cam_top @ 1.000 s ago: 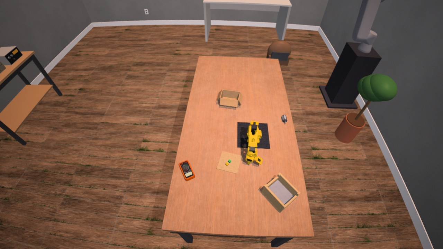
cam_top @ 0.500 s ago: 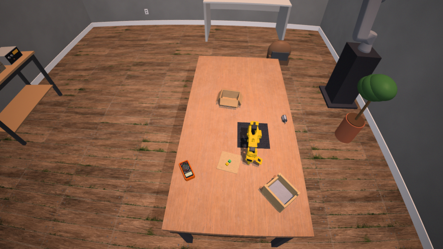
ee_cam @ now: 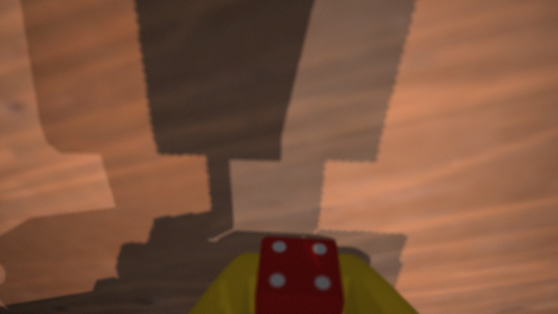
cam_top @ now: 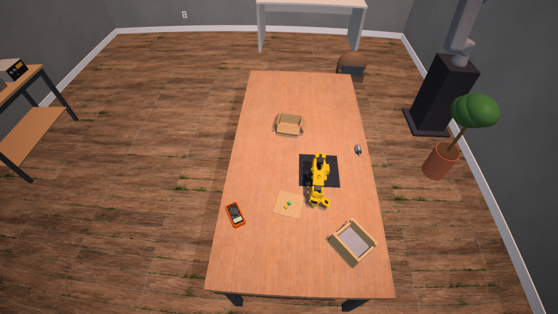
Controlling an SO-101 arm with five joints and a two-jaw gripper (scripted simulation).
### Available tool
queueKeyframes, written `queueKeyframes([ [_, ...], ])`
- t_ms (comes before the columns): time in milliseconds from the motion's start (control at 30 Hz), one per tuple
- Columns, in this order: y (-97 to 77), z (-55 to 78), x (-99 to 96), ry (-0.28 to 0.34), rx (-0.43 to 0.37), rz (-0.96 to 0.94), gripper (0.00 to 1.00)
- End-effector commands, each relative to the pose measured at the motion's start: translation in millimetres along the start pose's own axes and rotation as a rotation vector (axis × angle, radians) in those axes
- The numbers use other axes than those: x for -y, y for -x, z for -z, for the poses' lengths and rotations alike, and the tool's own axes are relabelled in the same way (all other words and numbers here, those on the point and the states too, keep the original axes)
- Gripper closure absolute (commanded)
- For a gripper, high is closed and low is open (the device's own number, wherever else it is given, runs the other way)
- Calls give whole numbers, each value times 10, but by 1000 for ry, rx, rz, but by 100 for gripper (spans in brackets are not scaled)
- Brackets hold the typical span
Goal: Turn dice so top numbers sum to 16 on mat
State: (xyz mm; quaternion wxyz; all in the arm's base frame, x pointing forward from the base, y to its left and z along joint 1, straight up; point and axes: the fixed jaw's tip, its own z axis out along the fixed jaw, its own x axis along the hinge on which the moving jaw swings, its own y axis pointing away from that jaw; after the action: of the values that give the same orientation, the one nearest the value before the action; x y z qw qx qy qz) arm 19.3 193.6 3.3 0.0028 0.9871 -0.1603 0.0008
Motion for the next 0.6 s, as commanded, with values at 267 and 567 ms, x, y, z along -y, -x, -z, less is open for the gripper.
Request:
queueKeyframes([
  [267,-8,99,-11,24,-4,3,100],
  [567,-4,305,-11,24,-4,3,100],
])
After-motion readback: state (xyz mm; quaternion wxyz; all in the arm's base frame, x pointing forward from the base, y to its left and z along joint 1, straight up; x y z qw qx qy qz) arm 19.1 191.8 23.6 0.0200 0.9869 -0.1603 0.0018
